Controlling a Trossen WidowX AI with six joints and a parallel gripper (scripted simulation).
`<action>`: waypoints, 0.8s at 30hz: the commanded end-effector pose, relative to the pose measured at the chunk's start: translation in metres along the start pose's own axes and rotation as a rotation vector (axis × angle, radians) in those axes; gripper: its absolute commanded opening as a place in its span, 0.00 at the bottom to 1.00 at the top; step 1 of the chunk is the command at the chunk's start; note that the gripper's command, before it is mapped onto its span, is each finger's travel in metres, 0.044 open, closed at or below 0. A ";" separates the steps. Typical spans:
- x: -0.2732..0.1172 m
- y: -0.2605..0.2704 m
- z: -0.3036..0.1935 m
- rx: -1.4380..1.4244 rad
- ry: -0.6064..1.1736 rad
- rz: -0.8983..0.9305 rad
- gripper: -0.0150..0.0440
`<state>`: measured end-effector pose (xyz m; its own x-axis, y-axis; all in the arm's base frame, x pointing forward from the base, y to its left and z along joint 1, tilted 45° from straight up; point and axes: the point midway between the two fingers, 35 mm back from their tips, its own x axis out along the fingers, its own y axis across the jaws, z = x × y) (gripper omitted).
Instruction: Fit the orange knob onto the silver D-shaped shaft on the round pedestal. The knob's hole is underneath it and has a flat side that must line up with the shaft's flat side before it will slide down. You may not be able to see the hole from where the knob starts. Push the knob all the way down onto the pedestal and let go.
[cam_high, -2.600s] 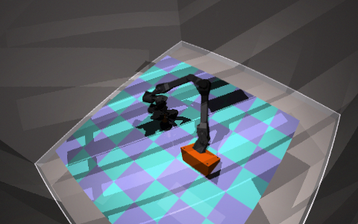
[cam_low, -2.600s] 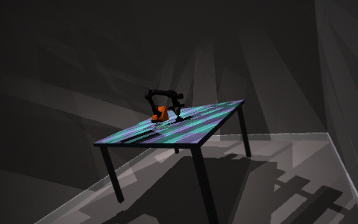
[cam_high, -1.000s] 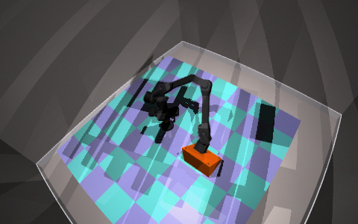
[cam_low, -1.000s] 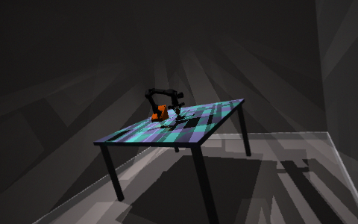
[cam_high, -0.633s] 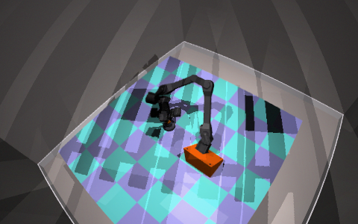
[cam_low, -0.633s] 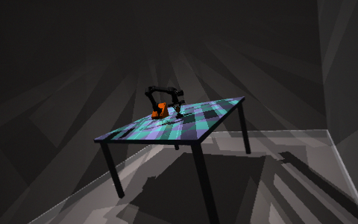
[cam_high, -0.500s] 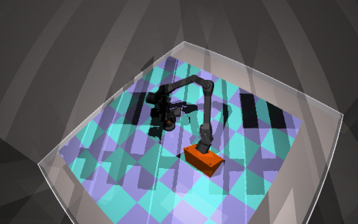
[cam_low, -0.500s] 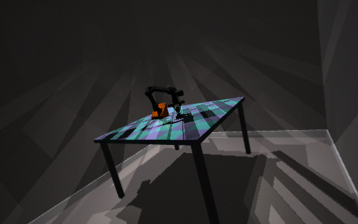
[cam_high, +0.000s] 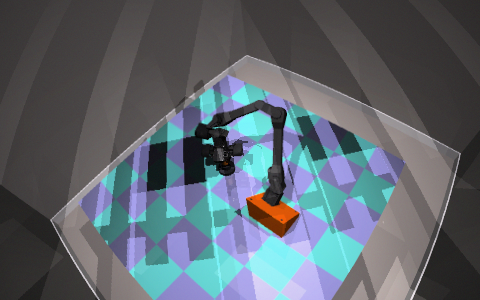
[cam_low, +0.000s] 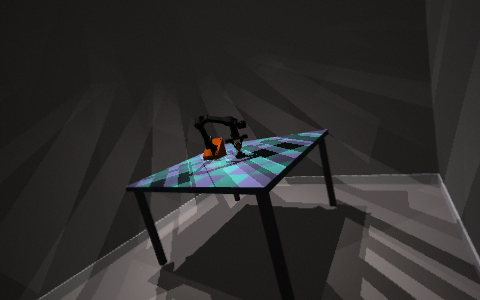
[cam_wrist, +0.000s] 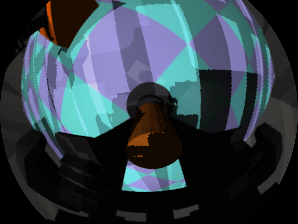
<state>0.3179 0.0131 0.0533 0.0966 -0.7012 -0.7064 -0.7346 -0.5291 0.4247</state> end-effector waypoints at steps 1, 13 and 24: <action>-0.003 -0.001 -0.002 -0.047 0.003 -0.004 0.25; 0.001 0.000 0.000 -0.203 0.003 -0.004 0.25; 0.002 0.000 0.000 -0.203 0.004 -0.004 0.25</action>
<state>0.3174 0.0120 0.0519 0.0997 -0.6994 -0.7077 -0.5859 -0.6161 0.5264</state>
